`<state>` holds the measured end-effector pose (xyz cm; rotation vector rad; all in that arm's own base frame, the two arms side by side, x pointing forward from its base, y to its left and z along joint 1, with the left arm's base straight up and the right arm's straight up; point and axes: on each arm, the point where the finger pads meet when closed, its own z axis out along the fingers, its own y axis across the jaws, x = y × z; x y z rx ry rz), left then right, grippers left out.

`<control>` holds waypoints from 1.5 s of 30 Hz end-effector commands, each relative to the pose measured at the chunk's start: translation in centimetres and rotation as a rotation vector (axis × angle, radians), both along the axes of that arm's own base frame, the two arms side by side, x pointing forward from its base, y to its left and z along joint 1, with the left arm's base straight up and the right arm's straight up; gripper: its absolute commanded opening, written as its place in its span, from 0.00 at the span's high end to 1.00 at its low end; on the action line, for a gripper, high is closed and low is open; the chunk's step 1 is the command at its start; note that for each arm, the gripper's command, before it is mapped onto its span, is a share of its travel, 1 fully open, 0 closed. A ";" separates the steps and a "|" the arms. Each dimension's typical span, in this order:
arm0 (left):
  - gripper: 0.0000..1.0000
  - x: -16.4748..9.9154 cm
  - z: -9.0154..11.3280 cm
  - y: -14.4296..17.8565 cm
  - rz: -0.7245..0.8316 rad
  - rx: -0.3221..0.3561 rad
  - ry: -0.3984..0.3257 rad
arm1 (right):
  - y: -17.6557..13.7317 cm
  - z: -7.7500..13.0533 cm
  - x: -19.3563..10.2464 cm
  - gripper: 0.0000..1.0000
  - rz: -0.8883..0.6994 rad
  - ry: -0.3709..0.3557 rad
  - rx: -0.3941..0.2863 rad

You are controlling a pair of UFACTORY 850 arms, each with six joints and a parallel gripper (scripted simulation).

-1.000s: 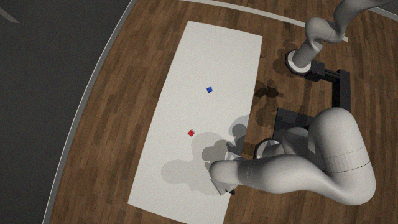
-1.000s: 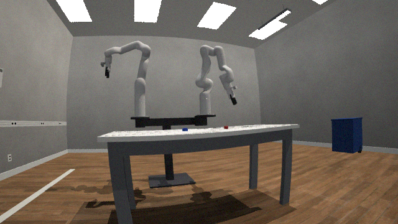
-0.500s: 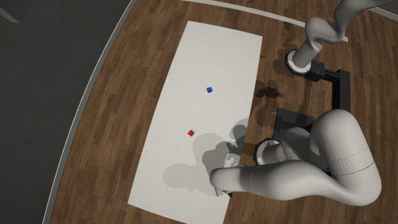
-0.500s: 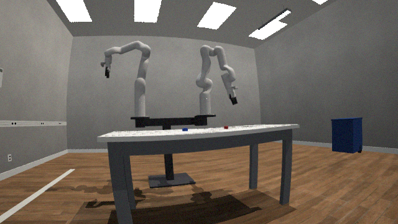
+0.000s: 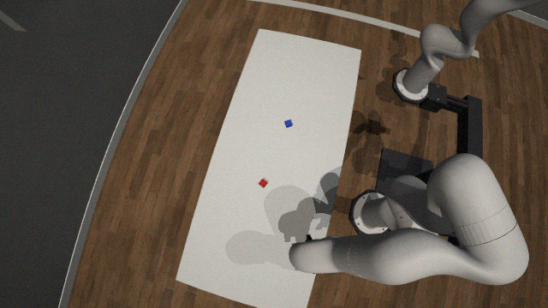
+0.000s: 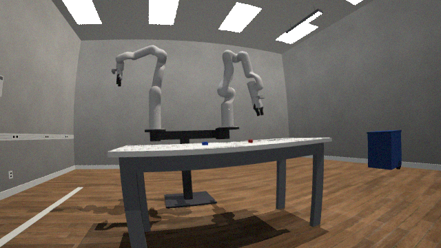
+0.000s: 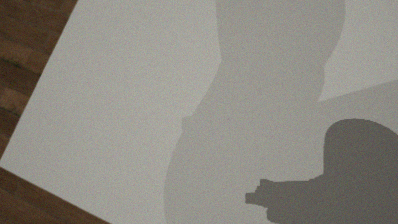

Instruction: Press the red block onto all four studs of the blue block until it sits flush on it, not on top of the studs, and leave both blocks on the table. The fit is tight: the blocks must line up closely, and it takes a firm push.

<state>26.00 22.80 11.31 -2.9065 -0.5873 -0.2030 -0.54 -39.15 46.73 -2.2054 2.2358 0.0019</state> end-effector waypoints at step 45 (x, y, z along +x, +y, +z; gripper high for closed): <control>0.41 -0.5 0.1 -15.7 -0.403 -0.169 0.137 | 0.0 0.1 0.0 0.00 0.000 0.000 -0.002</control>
